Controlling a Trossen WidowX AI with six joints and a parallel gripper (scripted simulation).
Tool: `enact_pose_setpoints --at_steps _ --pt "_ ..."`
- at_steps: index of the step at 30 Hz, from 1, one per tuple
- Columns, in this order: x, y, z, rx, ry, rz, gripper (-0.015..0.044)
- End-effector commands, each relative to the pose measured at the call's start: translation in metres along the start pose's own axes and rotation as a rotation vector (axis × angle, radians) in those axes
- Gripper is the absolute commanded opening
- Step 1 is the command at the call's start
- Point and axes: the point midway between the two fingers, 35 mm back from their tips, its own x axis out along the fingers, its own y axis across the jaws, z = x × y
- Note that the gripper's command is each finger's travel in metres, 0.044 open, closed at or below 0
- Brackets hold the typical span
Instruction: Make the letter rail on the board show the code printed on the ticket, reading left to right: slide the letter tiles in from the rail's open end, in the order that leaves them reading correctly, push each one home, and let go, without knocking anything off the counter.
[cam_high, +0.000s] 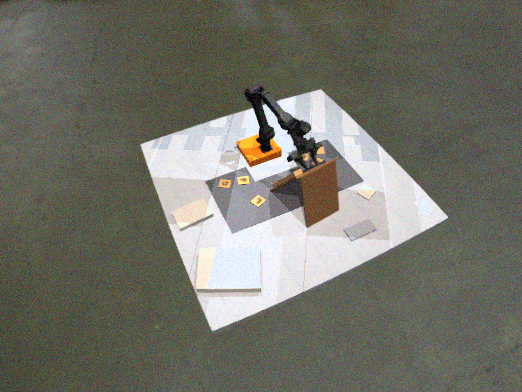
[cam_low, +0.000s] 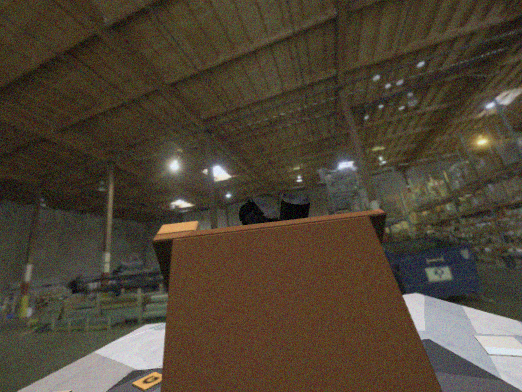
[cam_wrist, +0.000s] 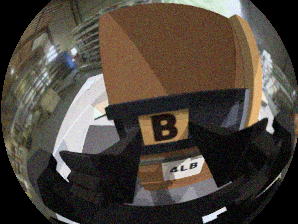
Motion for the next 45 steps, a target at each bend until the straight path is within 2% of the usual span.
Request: enact_pose_setpoints --at_steps 1,45 --pt "0.0 -0.002 0.0 -0.004 -0.003 0.003 0.0" --pt "0.0 -0.026 0.001 -0.006 -0.003 0.001 0.0"
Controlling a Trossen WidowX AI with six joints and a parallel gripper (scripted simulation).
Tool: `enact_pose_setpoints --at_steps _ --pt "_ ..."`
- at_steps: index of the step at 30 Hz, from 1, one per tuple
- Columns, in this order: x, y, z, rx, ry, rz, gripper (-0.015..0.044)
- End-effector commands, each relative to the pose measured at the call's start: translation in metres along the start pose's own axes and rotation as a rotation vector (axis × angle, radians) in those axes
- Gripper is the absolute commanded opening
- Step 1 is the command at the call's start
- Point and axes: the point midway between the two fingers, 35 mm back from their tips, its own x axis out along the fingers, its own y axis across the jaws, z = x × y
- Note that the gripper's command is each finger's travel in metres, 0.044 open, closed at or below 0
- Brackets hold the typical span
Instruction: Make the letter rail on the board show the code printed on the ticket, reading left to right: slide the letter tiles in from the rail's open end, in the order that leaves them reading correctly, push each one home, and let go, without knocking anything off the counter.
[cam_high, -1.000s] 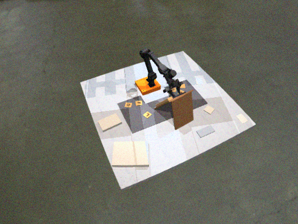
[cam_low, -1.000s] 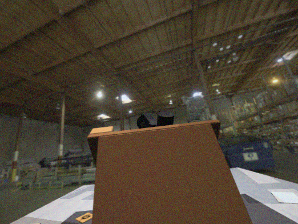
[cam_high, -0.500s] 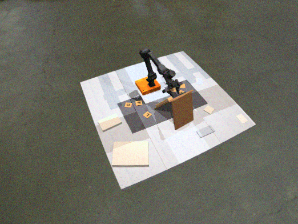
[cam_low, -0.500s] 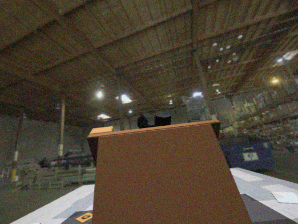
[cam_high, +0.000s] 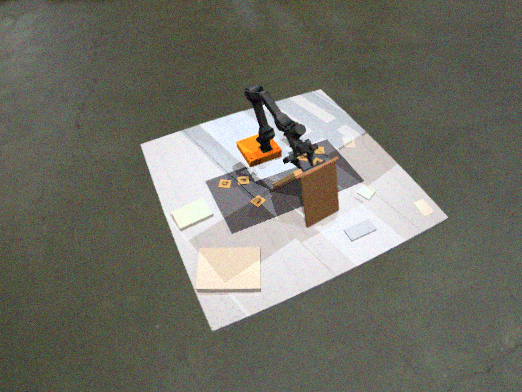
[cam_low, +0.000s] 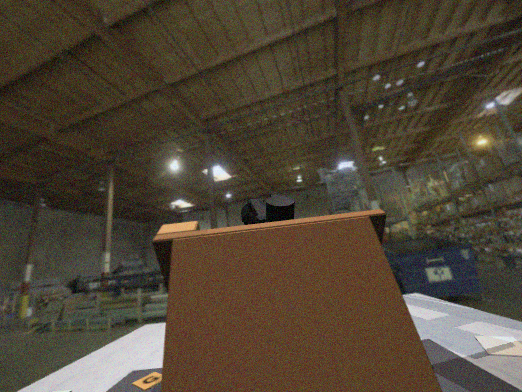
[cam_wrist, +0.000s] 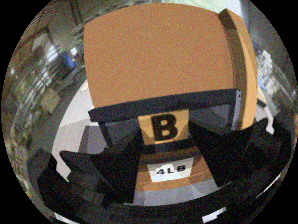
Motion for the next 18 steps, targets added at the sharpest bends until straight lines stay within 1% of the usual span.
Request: enact_pose_setpoints --at_steps 1,18 --pt "-0.0001 -0.0017 0.0005 -0.004 -0.003 0.003 0.0" --pt "-0.0001 -0.0108 0.0005 -0.005 -0.003 0.002 0.0"
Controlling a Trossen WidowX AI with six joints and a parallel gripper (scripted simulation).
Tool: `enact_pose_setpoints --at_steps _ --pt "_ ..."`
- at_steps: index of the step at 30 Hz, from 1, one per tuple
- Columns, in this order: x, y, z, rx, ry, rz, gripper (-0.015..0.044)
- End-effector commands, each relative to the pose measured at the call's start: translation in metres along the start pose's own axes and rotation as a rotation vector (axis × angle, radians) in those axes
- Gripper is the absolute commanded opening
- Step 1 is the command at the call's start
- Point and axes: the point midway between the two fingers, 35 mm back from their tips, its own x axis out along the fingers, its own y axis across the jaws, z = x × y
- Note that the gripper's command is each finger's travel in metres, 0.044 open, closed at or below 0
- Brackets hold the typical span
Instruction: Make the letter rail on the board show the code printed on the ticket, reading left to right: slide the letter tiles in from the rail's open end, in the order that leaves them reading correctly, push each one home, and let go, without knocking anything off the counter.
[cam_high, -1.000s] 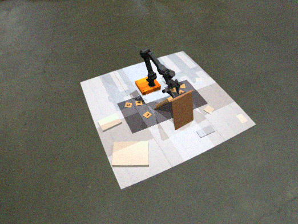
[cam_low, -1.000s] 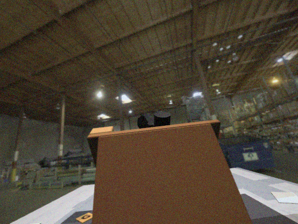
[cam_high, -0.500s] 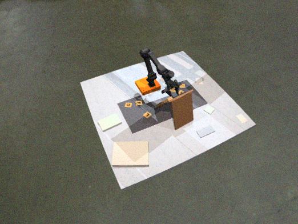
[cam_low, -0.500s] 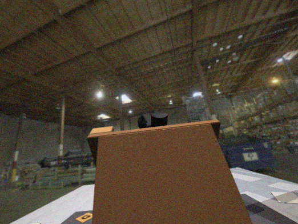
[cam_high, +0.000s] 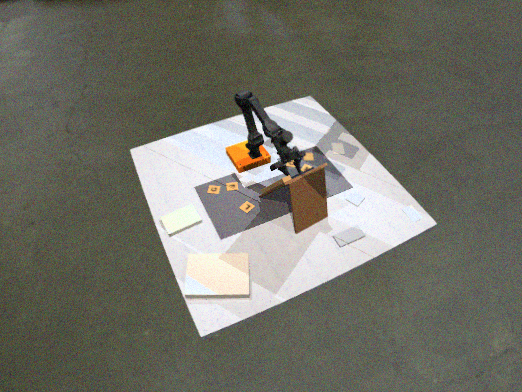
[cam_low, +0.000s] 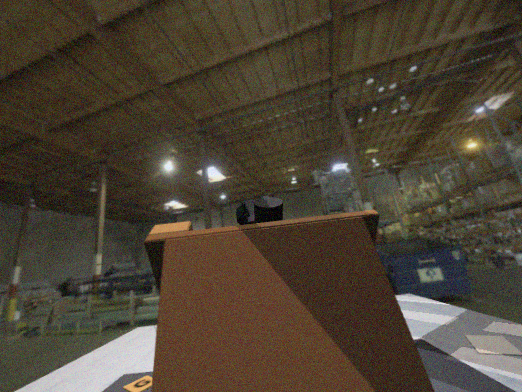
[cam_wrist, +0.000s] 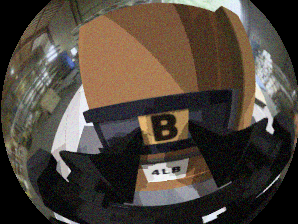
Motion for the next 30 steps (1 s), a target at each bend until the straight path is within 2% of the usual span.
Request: enact_pose_setpoints --at_steps 1,30 --pt "0.0 -0.002 0.0 -0.004 -0.003 0.003 0.0" --pt "0.0 -0.017 0.001 -0.005 -0.003 0.002 0.0"
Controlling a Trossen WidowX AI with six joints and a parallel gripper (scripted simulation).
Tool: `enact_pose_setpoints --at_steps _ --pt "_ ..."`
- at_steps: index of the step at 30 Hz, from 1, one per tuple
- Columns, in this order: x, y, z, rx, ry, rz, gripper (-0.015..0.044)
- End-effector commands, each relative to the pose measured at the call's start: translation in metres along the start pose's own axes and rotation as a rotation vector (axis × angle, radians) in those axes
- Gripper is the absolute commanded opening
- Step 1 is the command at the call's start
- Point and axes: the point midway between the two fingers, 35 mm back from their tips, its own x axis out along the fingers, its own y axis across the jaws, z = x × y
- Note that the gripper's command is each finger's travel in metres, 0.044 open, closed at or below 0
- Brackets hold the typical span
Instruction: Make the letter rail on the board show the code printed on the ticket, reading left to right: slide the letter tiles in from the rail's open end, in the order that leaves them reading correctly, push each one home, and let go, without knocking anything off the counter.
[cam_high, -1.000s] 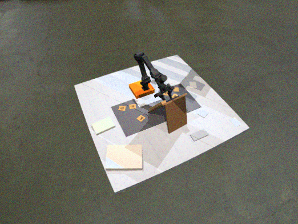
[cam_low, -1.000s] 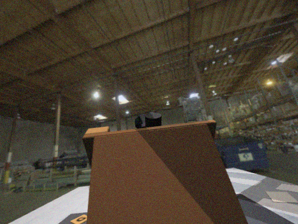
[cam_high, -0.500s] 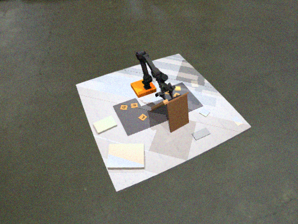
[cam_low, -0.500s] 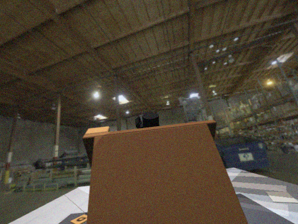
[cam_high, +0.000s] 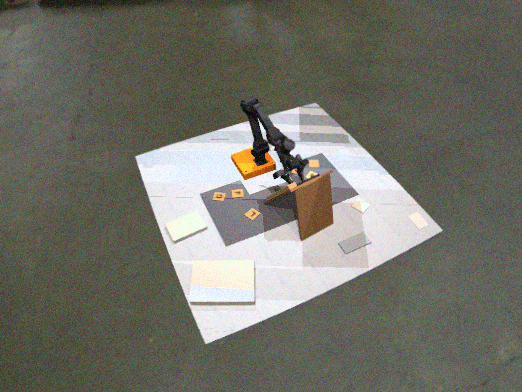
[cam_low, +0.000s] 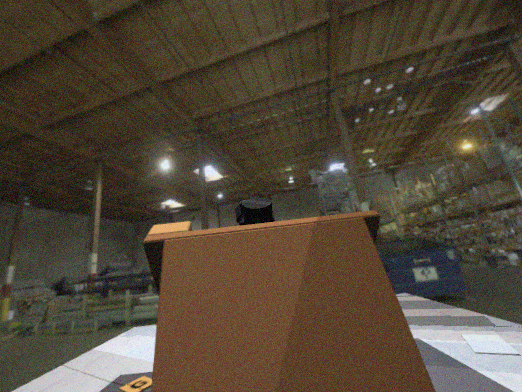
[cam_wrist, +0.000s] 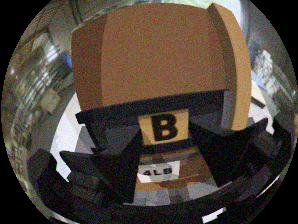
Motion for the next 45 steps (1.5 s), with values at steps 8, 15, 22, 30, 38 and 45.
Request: enact_pose_setpoints --at_steps 8,15,22,30,38,45 --pt "0.0 -0.005 0.0 -0.005 -0.003 0.003 0.0" --pt "0.0 -0.009 0.0 -0.005 -0.003 0.002 0.0" --pt "0.0 -0.013 0.0 -0.005 -0.003 0.002 0.0" --pt "0.0 -0.017 0.001 -0.006 -0.003 0.002 0.0" --pt "0.0 -0.021 0.001 -0.006 -0.003 0.001 0.0" --pt "0.0 -0.025 0.001 -0.006 -0.003 0.001 0.0"
